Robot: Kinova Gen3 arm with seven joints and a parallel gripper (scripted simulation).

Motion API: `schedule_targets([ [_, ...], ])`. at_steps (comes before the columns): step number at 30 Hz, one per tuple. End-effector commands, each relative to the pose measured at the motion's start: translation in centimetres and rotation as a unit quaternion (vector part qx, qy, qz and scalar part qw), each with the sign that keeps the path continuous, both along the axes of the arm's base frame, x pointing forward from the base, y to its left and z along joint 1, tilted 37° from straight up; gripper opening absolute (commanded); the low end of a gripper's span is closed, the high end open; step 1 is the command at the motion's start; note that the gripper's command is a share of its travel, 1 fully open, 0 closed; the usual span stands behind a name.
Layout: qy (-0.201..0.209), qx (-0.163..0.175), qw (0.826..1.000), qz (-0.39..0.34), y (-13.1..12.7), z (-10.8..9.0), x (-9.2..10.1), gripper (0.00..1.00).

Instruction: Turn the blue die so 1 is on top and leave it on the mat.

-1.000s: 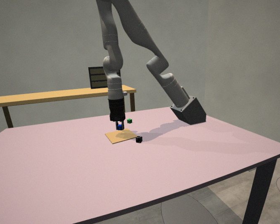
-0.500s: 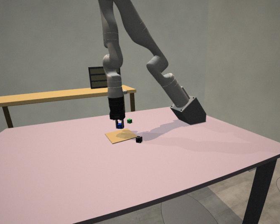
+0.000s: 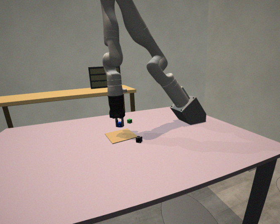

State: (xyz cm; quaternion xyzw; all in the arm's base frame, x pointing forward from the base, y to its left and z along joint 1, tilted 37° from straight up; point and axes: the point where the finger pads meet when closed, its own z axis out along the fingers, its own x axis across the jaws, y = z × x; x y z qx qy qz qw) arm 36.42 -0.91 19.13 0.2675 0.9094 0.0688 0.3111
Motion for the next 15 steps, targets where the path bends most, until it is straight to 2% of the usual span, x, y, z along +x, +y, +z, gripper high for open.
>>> schedule_targets([
  [1,-0.001,0.000,1.000,0.016,1.13,0.14,-0.05,0.49],
  [15,-0.001,0.000,1.000,0.016,1.16,0.88,-0.61,0.49],
])
